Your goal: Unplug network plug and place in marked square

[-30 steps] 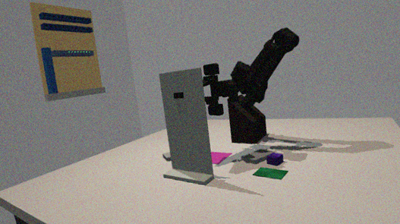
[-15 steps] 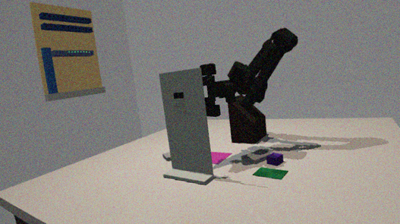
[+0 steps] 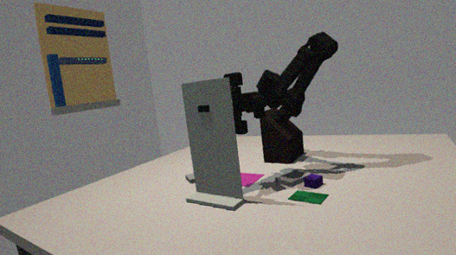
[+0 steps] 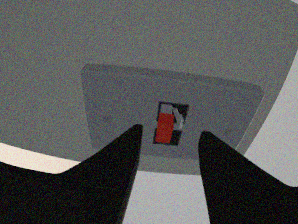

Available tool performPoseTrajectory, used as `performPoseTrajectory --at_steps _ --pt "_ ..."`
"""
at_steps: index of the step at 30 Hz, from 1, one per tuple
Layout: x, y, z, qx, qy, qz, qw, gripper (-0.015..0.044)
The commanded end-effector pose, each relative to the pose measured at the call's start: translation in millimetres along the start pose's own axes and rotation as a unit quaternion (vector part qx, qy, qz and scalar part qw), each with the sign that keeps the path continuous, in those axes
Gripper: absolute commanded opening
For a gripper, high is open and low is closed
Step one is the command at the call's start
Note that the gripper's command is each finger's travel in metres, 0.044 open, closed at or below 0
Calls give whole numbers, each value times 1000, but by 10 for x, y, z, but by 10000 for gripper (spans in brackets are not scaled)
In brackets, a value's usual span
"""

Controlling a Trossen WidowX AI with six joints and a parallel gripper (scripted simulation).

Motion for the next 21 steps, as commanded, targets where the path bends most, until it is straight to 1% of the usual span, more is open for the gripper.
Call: performPoseTrajectory --at_steps 1,9,12,21 --pt "-57 14 3 -1 3 -1 1000 156" --pt "-149 19 -24 -1 3 -1 1000 156" --pt "-149 19 -24 -1 3 -1 1000 77" --pt "-149 19 -24 -1 3 -1 1000 17"
Point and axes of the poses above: the point midway between the two fingers, 35 mm back from their tips, its own x axis back along the fingers, its own y axis across the jaws, z = x × y, the point moved 2 cm from there along x, back along the fingers, and after that the axes turned 5 degrees about -x, right-handed, at the moved point
